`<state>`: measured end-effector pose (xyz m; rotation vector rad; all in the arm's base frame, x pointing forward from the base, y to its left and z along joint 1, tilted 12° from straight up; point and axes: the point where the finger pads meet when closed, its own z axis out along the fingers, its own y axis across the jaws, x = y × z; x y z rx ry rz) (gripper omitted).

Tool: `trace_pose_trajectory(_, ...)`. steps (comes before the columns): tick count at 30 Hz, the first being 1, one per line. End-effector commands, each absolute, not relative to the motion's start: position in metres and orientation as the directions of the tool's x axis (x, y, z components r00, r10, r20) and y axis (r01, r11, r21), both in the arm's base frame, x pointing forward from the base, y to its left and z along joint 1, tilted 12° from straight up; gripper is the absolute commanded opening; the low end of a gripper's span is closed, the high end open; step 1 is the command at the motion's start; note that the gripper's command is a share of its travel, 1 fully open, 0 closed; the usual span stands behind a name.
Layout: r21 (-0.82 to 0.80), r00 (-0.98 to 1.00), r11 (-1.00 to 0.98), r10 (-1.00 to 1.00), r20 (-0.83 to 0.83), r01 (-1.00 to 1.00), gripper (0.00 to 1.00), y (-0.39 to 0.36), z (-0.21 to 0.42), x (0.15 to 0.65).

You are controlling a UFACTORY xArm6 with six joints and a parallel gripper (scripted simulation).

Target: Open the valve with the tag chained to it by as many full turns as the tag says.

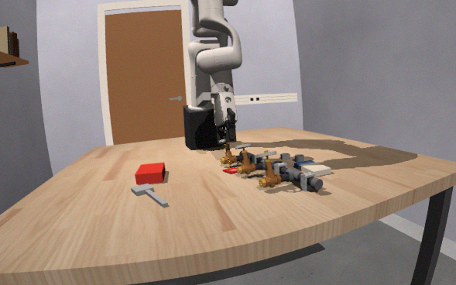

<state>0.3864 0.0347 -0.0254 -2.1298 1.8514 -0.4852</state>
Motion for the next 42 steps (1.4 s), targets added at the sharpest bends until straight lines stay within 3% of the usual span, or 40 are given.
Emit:
trace_pose_trajectory(1, -0.483, 0.152, -0.132, -0.988, -0.001, -0.865, 1.00, 0.0344, -0.0251, 0.3865)
trace_pose_trajectory(34, -0.483, 0.152, -0.132, -0.988, -0.001, -0.865, 1.00, 0.0344, -0.0251, 0.3865)
trace_pose_trajectory(35, -0.483, 0.152, -0.132, -0.988, -0.001, -0.865, 0.00, 0.0344, -0.0251, 0.3865)
trace_pose_trajectory(42, -0.483, 0.152, -0.132, -0.988, -0.001, -0.865, 0.00, 0.0344, -0.0251, 0.3865)
